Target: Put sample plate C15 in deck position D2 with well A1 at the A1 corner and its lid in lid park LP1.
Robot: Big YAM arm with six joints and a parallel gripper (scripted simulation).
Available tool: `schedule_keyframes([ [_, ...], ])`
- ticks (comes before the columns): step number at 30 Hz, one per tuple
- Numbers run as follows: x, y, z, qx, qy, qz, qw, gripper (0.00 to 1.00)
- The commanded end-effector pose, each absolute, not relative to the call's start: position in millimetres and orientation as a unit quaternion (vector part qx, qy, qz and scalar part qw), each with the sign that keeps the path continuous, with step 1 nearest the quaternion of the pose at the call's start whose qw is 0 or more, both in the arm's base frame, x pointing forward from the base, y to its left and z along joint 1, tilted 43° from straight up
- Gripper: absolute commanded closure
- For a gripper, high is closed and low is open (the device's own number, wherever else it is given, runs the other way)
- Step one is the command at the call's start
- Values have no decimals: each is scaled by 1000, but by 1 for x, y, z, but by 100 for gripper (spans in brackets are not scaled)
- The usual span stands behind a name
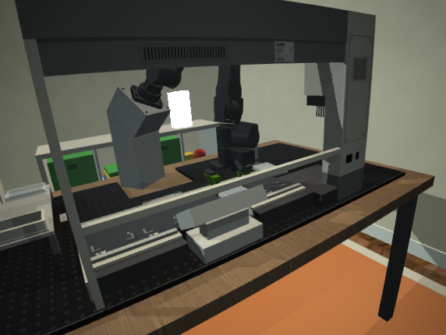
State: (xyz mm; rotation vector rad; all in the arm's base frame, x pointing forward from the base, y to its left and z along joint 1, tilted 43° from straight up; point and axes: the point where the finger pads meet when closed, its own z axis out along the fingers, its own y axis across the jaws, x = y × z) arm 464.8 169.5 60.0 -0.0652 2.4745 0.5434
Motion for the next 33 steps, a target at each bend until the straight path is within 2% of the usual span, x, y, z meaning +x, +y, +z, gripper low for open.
schedule_keyframes([
  [1, 469, 170, 69, -24, 928, 206, 310, 0],
  [33, 461, 159, 79, -22, 928, 204, 311, 0],
])
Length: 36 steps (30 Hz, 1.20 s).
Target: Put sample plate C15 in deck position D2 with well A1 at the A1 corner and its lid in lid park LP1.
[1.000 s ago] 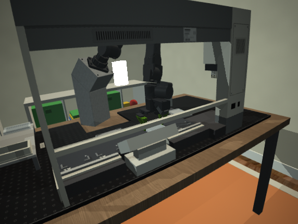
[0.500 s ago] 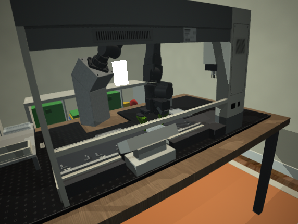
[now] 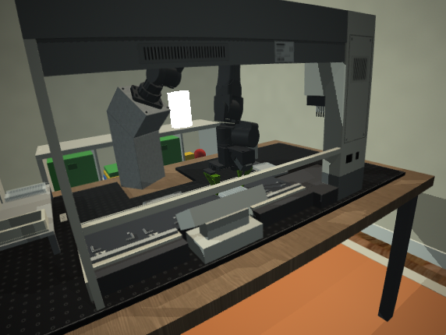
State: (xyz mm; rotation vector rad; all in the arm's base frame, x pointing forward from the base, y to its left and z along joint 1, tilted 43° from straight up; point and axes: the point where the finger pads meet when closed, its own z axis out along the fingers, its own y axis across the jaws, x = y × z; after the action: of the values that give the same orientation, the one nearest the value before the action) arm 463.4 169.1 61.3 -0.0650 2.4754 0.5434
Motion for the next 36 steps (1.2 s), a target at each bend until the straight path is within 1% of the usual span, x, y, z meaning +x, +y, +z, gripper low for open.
schedule_keyframes([
  [1, 460, 158, 80, -23, 928, 204, 311, 0],
  [36, 431, 139, 117, -24, 928, 204, 311, 0],
])
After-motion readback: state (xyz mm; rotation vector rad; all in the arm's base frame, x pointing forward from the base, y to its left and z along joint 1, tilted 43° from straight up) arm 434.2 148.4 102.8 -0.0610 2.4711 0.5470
